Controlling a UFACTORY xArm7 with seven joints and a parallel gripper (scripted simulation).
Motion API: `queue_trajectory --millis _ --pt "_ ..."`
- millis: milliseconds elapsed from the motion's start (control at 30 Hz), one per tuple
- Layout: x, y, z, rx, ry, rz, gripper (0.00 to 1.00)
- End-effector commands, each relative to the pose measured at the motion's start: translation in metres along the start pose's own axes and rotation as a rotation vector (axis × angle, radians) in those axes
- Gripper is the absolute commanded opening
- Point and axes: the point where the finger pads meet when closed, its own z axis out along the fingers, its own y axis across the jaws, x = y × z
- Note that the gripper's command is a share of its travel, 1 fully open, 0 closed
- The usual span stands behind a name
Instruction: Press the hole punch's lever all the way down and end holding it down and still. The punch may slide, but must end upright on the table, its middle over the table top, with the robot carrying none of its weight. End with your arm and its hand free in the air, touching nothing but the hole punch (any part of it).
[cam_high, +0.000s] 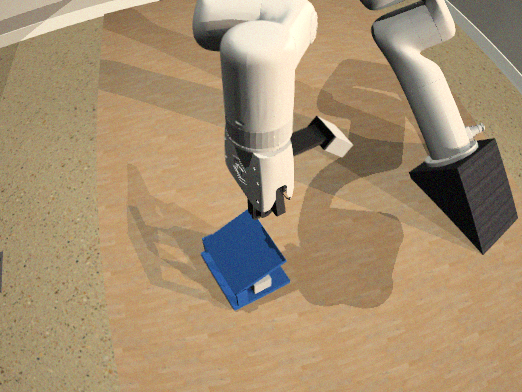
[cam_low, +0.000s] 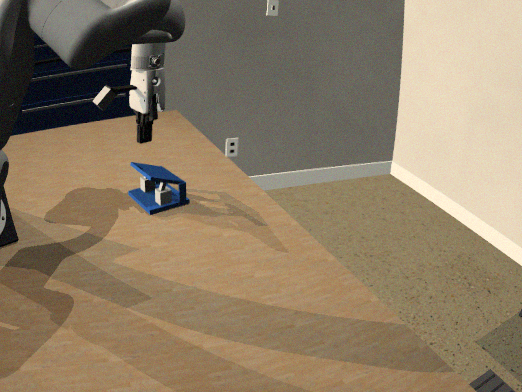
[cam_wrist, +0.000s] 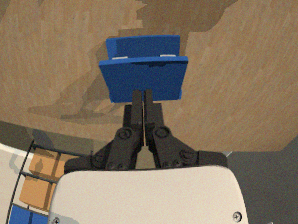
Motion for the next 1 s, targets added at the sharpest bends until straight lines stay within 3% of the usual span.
queue_trajectory --millis 0,967 --pt "-0.0007 0.0009 -0.0019 -0.003 -0.004 -0.001 0.00" --pt "-0.0010 0.0011 0.0079 -0.003 -0.004 -0.001 0.00"
